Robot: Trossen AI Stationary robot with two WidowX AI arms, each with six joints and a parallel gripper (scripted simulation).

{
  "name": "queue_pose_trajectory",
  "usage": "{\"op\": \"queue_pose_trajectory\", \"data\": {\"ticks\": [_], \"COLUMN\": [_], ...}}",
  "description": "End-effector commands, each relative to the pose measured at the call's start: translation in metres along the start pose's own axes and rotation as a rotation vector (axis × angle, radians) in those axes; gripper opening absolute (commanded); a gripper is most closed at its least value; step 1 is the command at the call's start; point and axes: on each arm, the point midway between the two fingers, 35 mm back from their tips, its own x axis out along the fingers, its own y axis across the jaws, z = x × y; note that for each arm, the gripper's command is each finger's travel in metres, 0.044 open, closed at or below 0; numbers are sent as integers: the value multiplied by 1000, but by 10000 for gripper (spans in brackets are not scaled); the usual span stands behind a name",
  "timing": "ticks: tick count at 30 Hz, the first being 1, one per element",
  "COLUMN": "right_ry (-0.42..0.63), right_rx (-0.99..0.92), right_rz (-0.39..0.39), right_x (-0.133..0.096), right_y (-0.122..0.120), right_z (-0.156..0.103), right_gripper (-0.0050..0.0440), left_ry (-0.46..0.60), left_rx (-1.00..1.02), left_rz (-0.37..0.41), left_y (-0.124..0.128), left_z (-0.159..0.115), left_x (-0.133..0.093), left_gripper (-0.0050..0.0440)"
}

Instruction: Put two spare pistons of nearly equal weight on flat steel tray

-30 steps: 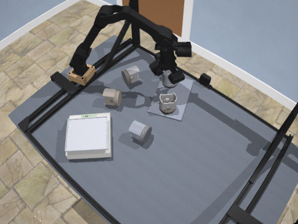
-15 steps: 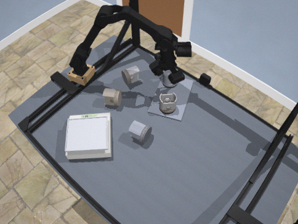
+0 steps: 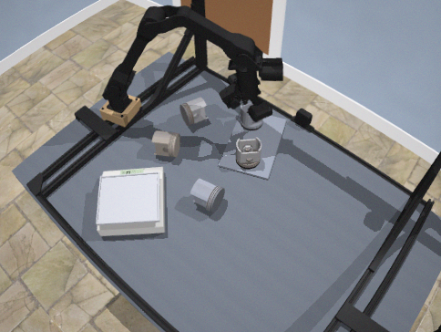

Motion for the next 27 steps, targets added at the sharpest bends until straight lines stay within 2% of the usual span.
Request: {"op": "queue_pose_trajectory", "data": {"ticks": [1, 16, 27], "right_ry": [11, 11, 11], "right_rx": [0, 0, 0], "right_rz": [7, 7, 7], "right_x": [-8, -33, -41], "right_y": [1, 1, 1], "right_z": [-2, -2, -2], "right_gripper": [378, 378, 378], "left_ry": [1, 1, 1], "left_rx": [0, 0, 0], "left_rz": [-1, -1, -1], "left_y": [0, 0, 0], "left_z": [0, 0, 0], "left_x": [0, 0, 0], "left_gripper": [440, 440, 440]}}
